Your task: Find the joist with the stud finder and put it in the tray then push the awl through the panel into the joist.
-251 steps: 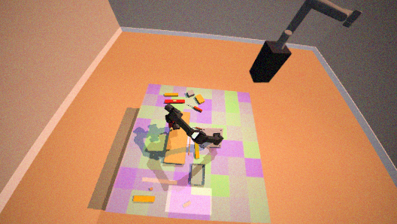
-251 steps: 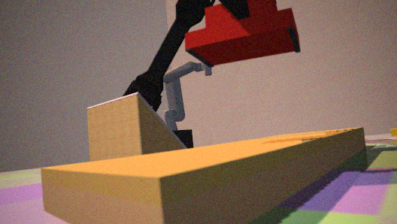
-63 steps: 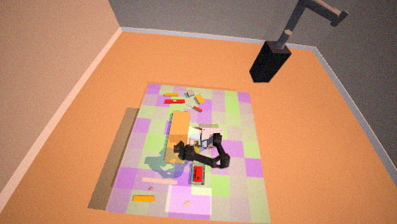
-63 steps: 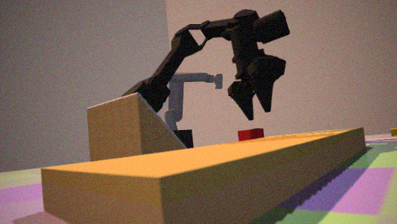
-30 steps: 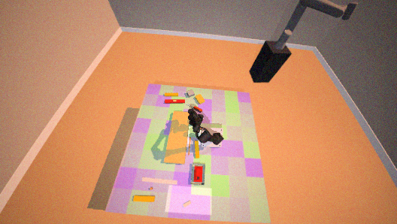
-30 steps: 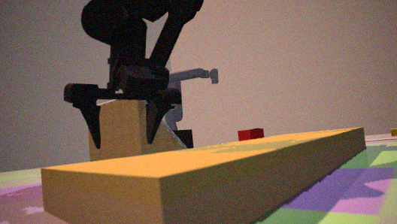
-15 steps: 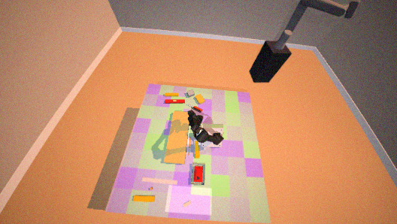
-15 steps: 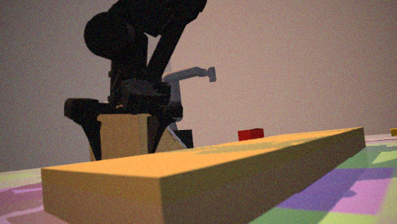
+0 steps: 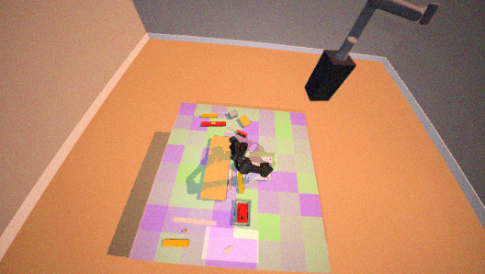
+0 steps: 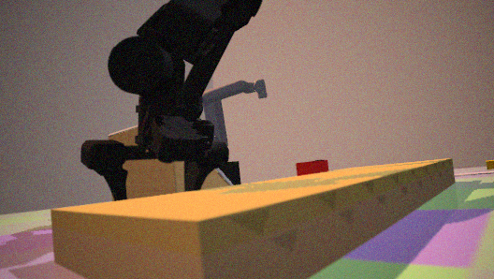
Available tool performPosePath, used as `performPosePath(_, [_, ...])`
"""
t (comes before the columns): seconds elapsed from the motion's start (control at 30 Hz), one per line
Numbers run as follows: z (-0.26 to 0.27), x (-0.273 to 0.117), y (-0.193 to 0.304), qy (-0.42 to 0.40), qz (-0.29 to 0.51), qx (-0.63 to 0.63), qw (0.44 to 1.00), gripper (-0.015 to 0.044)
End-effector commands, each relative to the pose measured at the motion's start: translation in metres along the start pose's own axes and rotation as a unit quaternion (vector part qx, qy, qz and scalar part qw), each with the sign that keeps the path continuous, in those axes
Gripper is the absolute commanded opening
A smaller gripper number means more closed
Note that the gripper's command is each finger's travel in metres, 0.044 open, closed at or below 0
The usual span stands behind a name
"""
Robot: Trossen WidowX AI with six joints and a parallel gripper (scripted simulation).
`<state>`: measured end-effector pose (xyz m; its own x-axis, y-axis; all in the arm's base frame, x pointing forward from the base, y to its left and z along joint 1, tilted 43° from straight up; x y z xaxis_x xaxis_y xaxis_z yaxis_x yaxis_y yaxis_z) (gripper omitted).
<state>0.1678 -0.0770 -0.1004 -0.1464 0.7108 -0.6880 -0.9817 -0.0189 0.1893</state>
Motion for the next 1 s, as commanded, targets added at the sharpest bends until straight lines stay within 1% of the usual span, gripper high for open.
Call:
performPosePath(0.0, [0.001, 0.005, 0.002, -0.006, 0.003, 0.006, 1.000, 0.0440])
performPosePath(0.07, [0.001, 0.005, 0.002, -0.006, 0.003, 0.006, 1.000, 0.0440])
performPosePath(0.53, [0.001, 0.005, 0.002, -0.006, 0.003, 0.006, 1.000, 0.0073])
performPosePath(0.73, [0.001, 0.005, 0.002, -0.006, 0.003, 0.006, 1.000, 0.0033])
performPosePath(0.77, [0.001, 0.003, 0.002, -0.006, 0.003, 0.006, 1.000, 0.0006])
performPosePath(0.8, [0.001, 0.001, 0.002, -0.005, 0.003, 0.006, 1.000, 0.0000])
performPosePath(0.97, [-0.001, -0.029, 0.005, -0.003, 0.002, 0.006, 1.000, 0.0000])
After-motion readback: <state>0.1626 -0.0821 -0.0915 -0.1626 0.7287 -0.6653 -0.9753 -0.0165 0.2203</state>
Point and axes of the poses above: the point midway between the two fingers, 35 mm back from their tips, its own x axis out along the fingers, its own z axis across the jaws, y = z × x, the point moved 2 cm from there along -x, back along the fingers, and after that the axes turned 10 degrees about -x, right-handed, at the moved point
